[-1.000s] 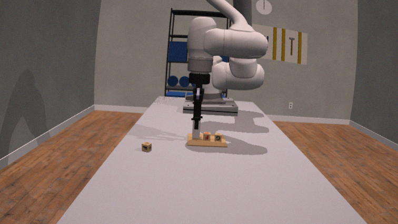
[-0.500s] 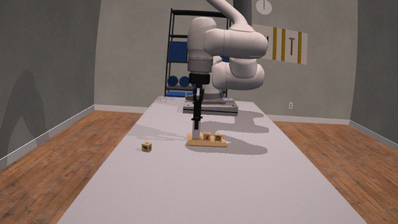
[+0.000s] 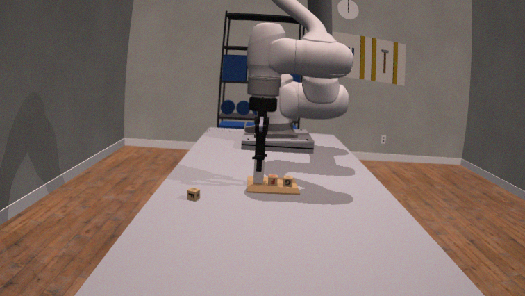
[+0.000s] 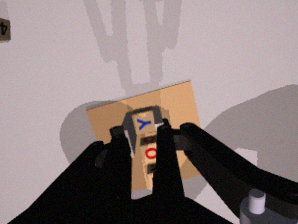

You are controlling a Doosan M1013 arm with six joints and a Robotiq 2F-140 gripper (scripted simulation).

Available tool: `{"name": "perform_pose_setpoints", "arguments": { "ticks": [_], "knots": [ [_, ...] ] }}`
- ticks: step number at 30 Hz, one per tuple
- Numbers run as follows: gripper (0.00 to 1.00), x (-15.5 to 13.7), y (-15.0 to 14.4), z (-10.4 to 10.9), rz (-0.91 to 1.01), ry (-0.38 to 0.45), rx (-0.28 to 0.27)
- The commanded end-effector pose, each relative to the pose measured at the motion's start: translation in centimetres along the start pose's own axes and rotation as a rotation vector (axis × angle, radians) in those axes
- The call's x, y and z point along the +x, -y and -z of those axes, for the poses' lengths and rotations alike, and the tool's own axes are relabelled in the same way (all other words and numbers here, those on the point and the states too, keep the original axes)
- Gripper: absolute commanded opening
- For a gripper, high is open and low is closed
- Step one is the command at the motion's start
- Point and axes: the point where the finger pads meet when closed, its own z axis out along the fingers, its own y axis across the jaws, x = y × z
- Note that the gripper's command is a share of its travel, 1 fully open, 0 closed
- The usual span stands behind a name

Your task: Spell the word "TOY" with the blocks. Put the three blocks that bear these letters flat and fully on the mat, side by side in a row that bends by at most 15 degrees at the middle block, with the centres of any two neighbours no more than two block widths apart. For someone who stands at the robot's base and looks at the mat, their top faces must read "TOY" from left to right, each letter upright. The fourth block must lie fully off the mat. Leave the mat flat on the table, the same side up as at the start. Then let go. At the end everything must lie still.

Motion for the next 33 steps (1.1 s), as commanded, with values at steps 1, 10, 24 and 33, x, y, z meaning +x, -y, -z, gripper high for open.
{"name": "perform_pose_setpoints", "arguments": {
  "ticks": [1, 10, 24, 33],
  "knots": [
    [0.13, 0.04, -0.24, -0.44, -0.003, -0.001, -0.005],
    [0.13, 0.04, -0.24, -0.44, -0.003, -0.001, -0.005],
    [0.13, 0.04, -0.24, -0.44, -0.003, -0.001, -0.005],
    [0.18, 0.04, -0.24, -0.44, -0.003, -0.001, -0.005]
  ]
}}
